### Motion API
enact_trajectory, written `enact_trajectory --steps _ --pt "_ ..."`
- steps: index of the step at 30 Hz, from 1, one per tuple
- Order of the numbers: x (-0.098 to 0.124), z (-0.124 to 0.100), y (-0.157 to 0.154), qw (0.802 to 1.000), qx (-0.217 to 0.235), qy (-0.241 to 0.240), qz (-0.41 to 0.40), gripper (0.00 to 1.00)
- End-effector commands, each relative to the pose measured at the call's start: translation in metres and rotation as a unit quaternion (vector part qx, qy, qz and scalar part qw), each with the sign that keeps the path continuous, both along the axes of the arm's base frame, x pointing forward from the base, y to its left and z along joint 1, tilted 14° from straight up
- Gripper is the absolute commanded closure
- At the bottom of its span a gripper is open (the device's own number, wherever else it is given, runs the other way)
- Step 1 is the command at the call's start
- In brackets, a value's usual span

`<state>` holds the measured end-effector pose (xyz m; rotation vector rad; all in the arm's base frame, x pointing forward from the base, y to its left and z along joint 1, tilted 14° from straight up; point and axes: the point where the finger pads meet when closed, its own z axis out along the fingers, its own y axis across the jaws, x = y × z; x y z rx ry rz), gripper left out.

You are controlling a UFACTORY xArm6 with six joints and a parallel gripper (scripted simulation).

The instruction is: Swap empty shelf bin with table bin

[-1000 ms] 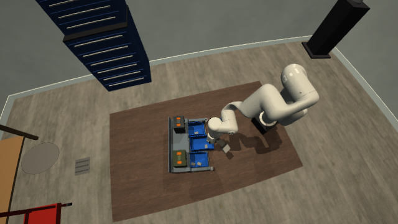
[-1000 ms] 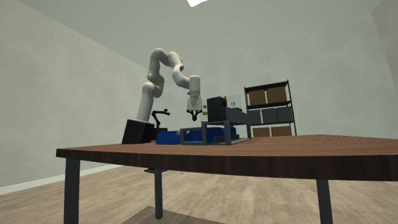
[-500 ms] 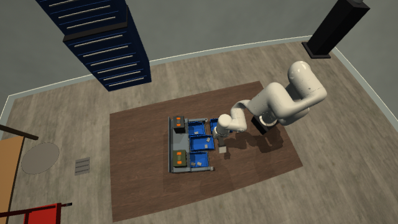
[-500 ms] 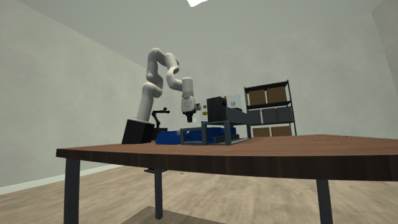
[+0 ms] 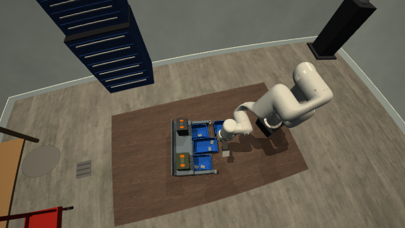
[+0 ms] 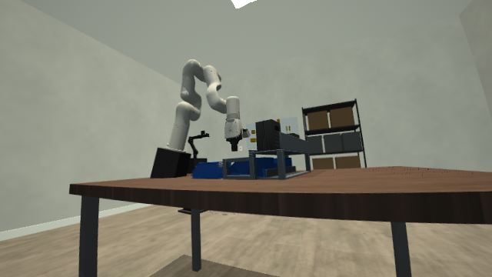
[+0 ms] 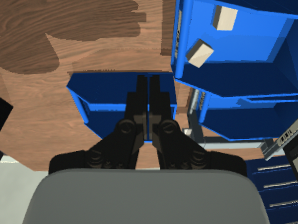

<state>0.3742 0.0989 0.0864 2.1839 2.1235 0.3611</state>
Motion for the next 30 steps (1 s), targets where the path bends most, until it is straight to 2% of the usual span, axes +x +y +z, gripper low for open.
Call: enact_trajectory --steps 1,20,30 --pt "0.001 0.001 0.000 1.000 0.000 -0.002 0.000 1.00" --pt "0.002 -0.001 0.001 1.000 -0.001 -0.001 -0.001 1.00" --pt "0.007 -0.025 0.003 1.000 -0.001 -0.001 -0.001 1.00"
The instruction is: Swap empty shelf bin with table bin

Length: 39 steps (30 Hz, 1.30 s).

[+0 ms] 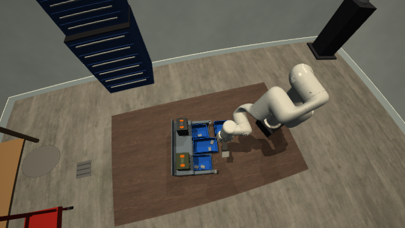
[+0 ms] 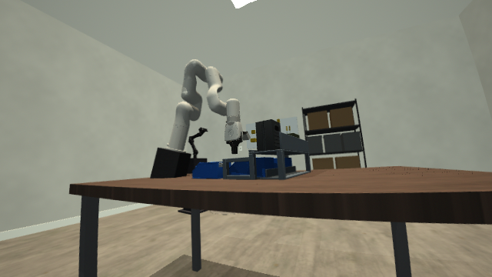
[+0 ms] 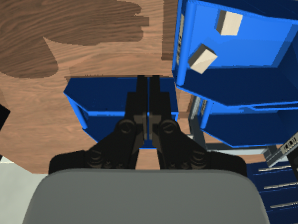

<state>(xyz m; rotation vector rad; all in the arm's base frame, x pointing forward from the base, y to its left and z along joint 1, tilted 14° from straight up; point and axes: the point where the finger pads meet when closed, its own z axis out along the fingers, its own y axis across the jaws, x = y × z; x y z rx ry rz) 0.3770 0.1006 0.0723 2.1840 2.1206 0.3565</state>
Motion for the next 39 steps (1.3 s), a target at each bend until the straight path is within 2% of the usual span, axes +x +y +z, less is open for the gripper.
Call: enact_trajectory --steps 1,3,11,18,39 --pt "0.005 -0.014 0.002 1.000 0.001 -0.002 0.000 1.00" --pt "0.005 -0.014 0.002 1.000 0.001 -0.002 0.000 1.00" --pt "0.013 -0.050 0.007 1.000 0.001 -0.002 0.000 1.00" --pt "0.017 -0.070 0.009 1.000 0.001 -0.002 0.000 1.00" --pt "0.022 -0.090 0.012 1.000 0.001 -0.002 0.000 1.00"
